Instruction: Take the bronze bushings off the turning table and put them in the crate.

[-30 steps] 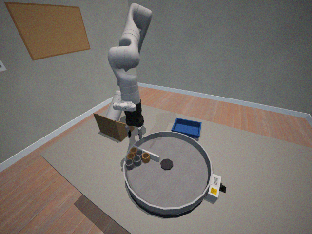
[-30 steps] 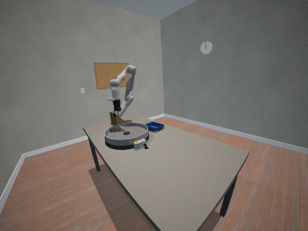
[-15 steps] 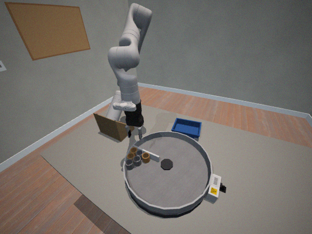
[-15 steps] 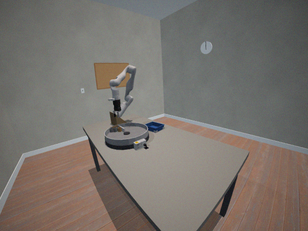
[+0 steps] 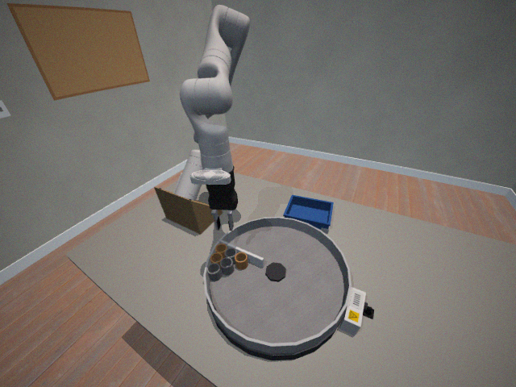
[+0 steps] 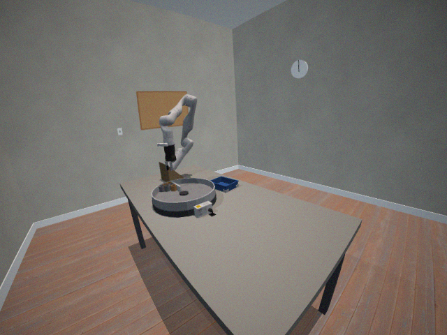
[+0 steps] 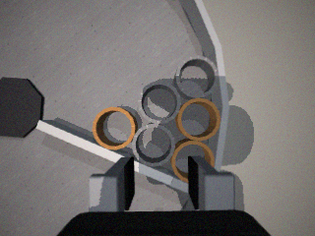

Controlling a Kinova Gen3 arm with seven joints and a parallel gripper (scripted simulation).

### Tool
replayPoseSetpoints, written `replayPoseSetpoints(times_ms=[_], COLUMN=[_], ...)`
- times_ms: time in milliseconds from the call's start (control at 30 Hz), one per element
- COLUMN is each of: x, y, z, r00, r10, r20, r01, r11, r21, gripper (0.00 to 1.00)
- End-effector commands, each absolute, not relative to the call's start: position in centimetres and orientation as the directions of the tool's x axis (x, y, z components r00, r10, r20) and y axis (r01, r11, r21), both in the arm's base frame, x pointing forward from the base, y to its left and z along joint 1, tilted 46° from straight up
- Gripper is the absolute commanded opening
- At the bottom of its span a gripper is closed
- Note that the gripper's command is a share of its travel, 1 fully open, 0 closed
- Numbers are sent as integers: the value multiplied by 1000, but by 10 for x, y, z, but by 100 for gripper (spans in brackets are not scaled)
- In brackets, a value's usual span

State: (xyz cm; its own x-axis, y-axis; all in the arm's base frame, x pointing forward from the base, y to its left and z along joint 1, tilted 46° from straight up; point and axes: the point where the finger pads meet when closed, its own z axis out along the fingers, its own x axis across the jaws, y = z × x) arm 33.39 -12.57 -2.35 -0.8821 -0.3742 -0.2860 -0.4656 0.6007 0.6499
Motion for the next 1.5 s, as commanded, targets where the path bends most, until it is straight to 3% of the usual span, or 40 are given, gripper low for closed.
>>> replayPoseSetpoints(times_ms=[0,400,567,967,1133,1467], x=[335,335,340,340,346,346], y=[-126,-126,-123,-123,-120,-120], z=[-25,-25,-28,-28,-32,-32], r00=[-839,-839,-686,-686,-494,-494], r10=[-419,-419,-542,-542,-633,-633], r20=[-348,-348,-486,-486,-596,-596], r01=[-541,-541,-725,-725,-867,-867], r11=[566,566,450,450,308,308], r21=[622,622,521,521,391,391], gripper=[34,34,34,34,34,34])
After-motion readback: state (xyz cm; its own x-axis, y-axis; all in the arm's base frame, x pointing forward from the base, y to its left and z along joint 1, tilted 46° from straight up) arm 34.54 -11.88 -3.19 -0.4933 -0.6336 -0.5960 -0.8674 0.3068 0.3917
